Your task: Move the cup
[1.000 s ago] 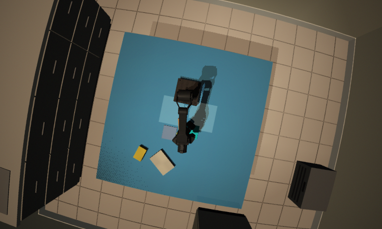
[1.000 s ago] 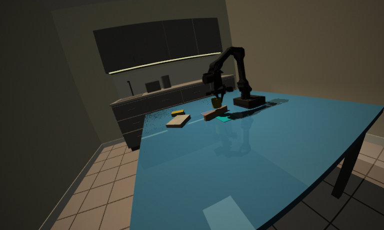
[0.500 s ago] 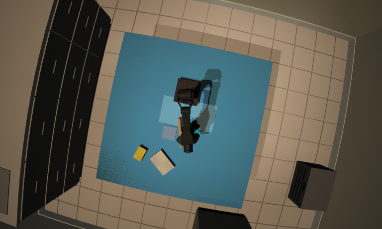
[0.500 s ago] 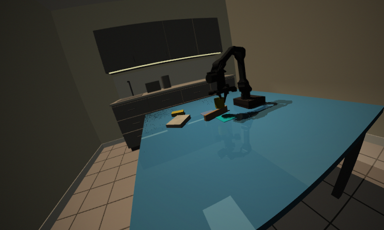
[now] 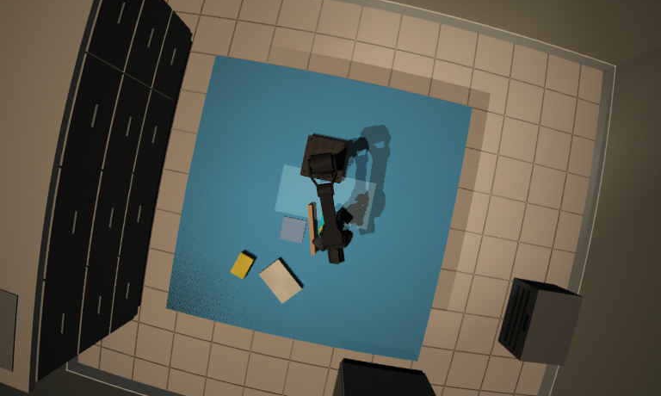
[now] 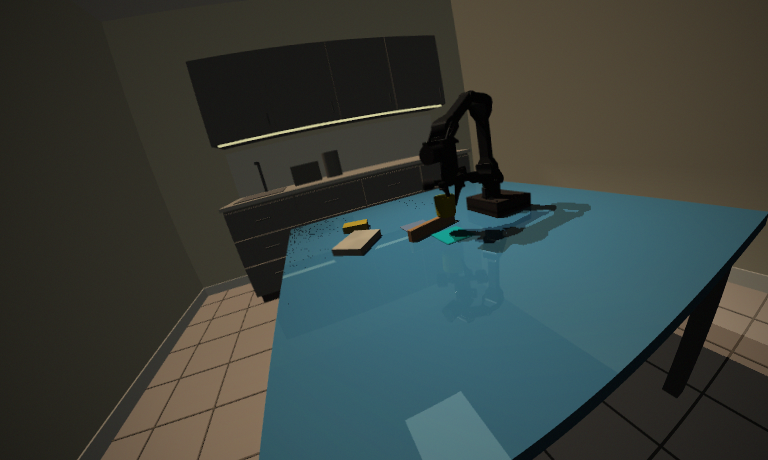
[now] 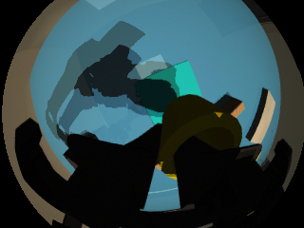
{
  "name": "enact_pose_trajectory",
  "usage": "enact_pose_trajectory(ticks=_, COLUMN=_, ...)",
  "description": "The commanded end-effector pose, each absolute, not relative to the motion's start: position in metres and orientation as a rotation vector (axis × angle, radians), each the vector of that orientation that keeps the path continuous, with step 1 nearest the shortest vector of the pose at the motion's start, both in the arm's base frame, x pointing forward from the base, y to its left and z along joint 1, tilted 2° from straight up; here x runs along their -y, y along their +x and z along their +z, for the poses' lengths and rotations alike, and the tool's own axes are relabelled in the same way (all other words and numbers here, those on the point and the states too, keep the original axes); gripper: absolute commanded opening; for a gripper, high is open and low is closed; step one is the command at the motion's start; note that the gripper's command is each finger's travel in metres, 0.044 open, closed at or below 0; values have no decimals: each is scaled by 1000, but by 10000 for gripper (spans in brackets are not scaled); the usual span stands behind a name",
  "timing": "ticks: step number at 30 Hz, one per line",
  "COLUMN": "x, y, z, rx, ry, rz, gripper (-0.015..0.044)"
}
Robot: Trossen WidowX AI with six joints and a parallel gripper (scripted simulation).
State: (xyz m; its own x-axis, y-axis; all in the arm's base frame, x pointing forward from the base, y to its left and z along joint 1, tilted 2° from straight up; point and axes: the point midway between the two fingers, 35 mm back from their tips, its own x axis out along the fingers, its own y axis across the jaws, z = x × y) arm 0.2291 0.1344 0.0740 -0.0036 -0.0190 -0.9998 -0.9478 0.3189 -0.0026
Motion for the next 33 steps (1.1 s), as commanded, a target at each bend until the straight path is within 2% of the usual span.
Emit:
enact_pose_trajectory(ticks=1, x=-141, y=225, z=76, rx=-1359, ry=-972, rz=959, gripper=0)
enact_pose_trajectory(ticks=33, x=-148, y=222, z=37, rx=-1359, ry=-971, rz=960, gripper=0)
